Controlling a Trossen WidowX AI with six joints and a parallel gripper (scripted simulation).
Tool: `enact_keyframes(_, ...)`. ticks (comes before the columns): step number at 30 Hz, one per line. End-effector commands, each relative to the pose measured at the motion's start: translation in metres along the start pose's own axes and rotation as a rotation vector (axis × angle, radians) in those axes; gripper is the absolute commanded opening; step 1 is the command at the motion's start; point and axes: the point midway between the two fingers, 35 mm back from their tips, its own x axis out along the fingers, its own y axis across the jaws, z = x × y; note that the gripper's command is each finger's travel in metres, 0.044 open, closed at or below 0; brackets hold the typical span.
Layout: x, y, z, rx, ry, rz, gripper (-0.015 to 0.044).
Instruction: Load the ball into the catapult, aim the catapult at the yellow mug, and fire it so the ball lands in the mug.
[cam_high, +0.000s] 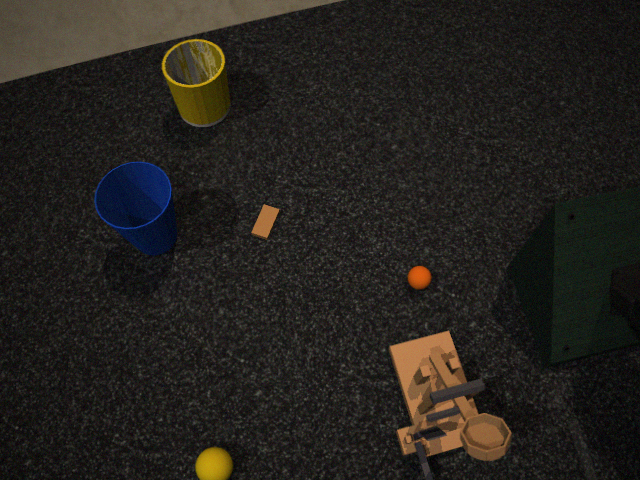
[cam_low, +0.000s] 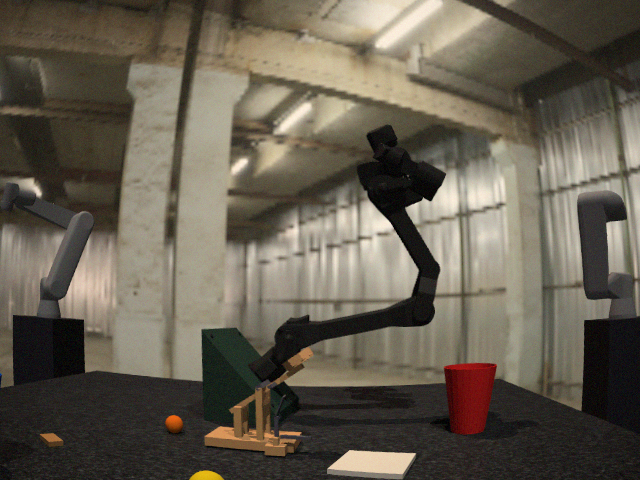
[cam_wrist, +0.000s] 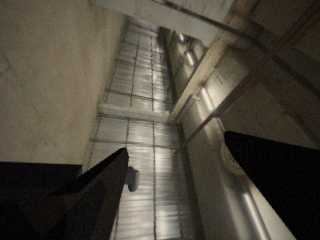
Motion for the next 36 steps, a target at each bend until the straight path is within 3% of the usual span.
enact_keyframes(1,0.0,0.0,0.0,-0.004,0.001,-0.001,0.0426)
enact_keyframes(36,-0.047,-0.112,0.036,-1.025,0.307,-0.388,0.044)
